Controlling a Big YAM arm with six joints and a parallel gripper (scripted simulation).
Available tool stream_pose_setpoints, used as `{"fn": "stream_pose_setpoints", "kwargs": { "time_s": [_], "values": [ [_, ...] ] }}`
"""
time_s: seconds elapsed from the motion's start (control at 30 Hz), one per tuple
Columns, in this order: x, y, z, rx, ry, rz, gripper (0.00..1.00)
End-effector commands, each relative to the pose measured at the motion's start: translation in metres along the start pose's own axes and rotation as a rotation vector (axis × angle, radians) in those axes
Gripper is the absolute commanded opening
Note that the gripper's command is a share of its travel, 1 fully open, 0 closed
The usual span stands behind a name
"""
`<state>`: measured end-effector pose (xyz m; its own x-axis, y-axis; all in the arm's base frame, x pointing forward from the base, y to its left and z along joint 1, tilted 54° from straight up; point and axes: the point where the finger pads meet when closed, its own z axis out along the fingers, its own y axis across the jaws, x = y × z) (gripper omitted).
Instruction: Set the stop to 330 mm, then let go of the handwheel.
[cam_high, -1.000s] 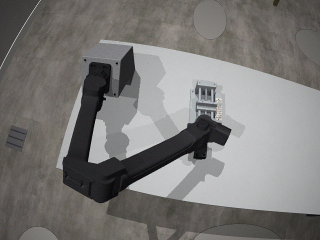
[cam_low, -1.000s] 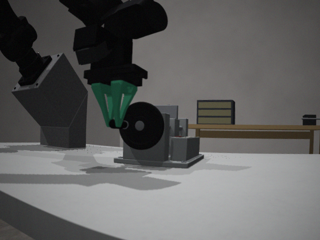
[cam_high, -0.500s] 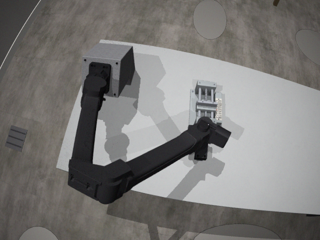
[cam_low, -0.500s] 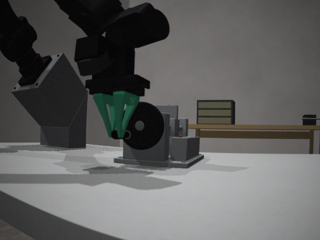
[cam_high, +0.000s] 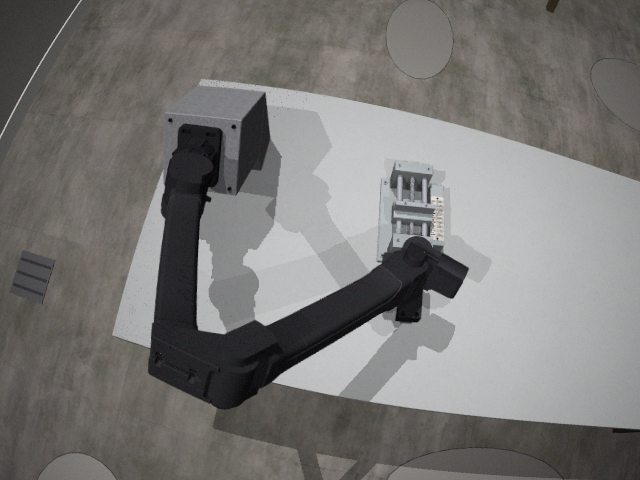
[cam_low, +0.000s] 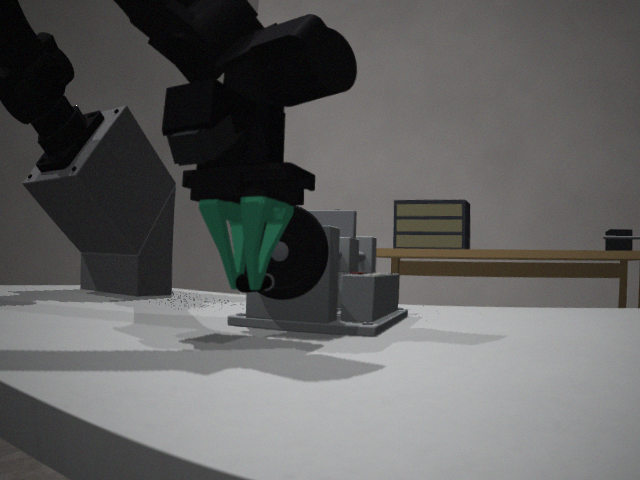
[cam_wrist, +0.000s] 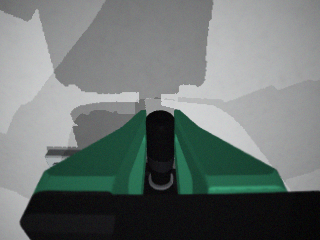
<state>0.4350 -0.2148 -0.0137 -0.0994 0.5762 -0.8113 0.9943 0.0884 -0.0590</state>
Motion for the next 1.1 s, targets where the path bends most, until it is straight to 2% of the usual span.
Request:
{"fn": "stream_pose_setpoints", "kwargs": {
  "time_s": [0.0, 0.4, 0.53, 0.67, 0.77, 0.87, 1.07],
  "values": [
    [0.000, 0.003, 0.013, 0.025, 0.008, -0.003, 0.06],
    [-0.001, 0.023, 0.015, 0.018, 0.004, 0.019, 0.06],
    [0.000, 0.022, 0.015, 0.024, 0.007, 0.011, 0.06],
    [0.005, 0.034, 0.005, 0.007, 0.006, -0.002, 0.06],
    [0.004, 0.035, 0.006, 0.008, 0.007, 0.002, 0.06],
    [0.009, 0.045, -0.004, -0.008, 0.006, -0.011, 0.06],
    [0.004, 0.045, 0.002, -0.002, 0.004, 0.006, 0.06]
  ]
}}
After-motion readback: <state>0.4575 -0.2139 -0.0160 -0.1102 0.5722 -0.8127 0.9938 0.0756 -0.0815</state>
